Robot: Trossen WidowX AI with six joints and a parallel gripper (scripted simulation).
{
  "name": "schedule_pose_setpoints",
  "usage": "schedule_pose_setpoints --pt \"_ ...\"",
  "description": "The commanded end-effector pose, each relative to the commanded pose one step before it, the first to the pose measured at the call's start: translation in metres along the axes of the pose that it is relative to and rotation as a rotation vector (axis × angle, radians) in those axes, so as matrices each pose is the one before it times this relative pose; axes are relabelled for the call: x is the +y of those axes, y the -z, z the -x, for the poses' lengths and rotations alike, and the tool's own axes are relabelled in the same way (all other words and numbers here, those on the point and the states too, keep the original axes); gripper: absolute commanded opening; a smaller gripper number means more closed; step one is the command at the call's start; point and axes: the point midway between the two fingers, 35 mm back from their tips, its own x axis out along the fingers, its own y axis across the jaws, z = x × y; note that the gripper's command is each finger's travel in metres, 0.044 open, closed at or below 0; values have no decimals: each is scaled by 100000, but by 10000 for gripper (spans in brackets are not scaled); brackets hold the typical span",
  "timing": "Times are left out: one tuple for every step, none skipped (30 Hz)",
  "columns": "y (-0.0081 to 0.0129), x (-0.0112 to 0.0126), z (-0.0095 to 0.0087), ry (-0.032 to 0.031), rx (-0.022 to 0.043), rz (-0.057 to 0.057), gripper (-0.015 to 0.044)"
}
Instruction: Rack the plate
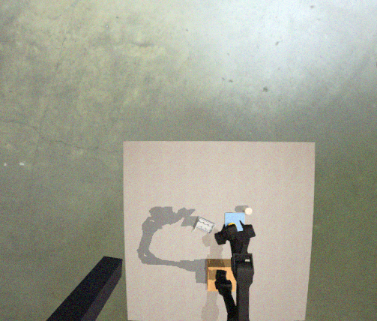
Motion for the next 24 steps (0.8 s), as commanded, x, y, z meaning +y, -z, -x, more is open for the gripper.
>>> schedule_pose_setpoints --pt "3332 -772 -376 -4675 9585 -10713 400" --pt "689 -238 -80 -947 2068 -2438 400" --pt "682 -239 -79 -953 2061 -2452 400" --pt "675 -240 -78 -960 2055 -2466 400" --pt "667 -241 -77 -966 2047 -2476 400" --pt "660 -242 -76 -974 2043 -2490 400" --pt "653 -243 -76 -982 2037 -2502 400" --pt "646 -244 -75 -989 2032 -2512 400" --pt "639 -245 -74 -997 2027 -2522 400" --pt "632 -245 -73 -1006 2022 -2531 400" --pt "624 -245 -72 -1013 2016 -2536 400" --pt "501 -200 -58 -829 1634 -2065 400" --pt "298 -122 -35 -500 979 -1241 400" --pt "99 -41 -12 -167 326 -414 400" --pt "0 0 0 0 0 0 400" --pt "0 0 0 0 0 0 400" --pt "0 0 0 0 0 0 400" --pt "0 0 0 0 0 0 400" --pt "0 0 0 0 0 0 400" --pt "-26 -4 -238 0 -2 0 400" --pt "-65 -9 -715 0 -6 0 400" --pt "-67 -3 -1189 -1 -5 0 400" --pt "-10 17 -1475 -3 1 0 400" --pt "70 40 -1467 -5 9 0 400"
